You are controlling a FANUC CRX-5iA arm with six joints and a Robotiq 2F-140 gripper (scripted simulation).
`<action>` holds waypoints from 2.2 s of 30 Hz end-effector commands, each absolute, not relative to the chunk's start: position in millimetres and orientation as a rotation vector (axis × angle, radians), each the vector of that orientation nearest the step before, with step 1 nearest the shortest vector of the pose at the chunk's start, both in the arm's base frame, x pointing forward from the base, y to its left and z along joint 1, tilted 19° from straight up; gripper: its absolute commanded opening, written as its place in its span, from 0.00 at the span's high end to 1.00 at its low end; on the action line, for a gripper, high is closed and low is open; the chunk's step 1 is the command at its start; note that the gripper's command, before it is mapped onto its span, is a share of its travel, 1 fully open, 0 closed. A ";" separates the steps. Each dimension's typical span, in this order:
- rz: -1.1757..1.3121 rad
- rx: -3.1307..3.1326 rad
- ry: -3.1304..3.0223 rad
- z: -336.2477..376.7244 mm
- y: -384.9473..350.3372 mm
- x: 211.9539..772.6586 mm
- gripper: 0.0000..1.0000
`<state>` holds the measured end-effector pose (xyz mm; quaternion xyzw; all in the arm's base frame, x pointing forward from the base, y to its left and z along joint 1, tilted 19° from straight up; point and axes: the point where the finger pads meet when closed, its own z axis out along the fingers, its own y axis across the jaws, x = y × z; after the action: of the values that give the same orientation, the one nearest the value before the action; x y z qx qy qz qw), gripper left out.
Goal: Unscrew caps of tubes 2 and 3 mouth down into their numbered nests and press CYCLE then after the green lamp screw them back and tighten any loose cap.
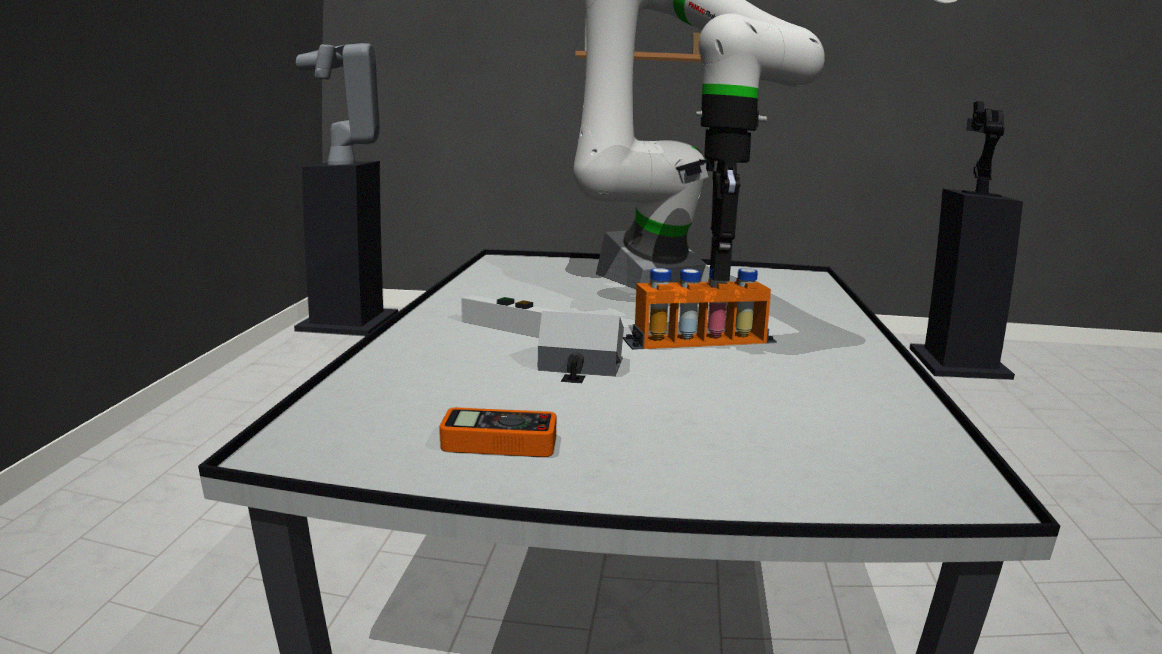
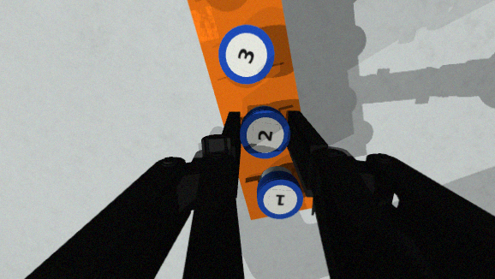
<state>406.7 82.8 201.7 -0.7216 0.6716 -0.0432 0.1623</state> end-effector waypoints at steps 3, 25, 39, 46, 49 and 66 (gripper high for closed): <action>-0.159 -2.287 1.640 202.6 82.4 407.3 0.70; -0.270 -2.648 1.038 203.1 82.3 407.1 0.59; -0.184 -2.378 1.515 203.1 82.2 407.2 0.59; -0.101 -2.069 1.894 203.1 82.3 407.1 0.59; -0.065 -1.921 2.039 203.1 82.3 407.1 0.59; -0.028 -1.747 2.188 203.4 82.5 407.3 0.70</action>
<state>406.8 82.7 202.5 -0.6150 0.7702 -0.0094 0.1690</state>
